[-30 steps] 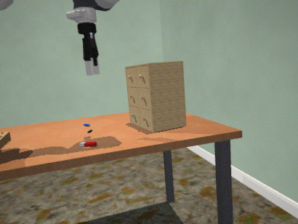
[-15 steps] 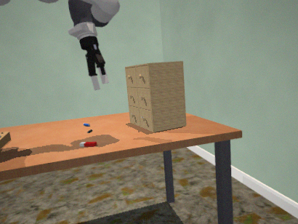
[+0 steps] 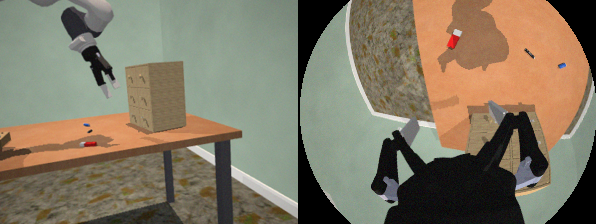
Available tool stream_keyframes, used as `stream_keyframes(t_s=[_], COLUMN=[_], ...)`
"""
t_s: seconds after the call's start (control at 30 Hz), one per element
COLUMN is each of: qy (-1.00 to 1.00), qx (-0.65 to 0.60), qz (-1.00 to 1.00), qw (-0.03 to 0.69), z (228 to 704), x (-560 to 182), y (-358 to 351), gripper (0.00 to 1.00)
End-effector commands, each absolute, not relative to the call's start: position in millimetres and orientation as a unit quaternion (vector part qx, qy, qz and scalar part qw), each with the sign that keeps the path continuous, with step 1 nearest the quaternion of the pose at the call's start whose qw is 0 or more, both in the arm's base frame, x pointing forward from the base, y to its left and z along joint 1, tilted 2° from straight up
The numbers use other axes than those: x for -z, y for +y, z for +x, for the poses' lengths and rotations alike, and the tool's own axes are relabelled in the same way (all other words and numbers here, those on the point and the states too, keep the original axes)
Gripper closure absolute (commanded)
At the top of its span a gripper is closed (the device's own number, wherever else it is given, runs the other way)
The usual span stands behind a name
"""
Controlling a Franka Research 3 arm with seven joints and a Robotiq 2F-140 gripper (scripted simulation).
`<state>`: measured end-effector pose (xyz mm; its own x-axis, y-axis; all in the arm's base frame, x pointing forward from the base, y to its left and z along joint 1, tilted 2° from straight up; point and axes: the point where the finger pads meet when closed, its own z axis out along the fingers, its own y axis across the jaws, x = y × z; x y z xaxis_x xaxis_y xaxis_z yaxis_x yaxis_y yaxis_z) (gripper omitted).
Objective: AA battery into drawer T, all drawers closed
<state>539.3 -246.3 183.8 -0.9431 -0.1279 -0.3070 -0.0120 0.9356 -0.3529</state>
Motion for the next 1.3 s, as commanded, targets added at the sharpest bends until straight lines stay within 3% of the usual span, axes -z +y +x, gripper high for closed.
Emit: stream_keyframes(t_s=[0.0,1.27], qy=[0.954,0.938], qx=[0.177,0.151], qz=[-0.006,-0.017], qw=[0.242,0.310], z=[568.4,581.4], x=[-178.9,-173.6], y=[-248.6,-243.2], gripper=[0.00,0.00])
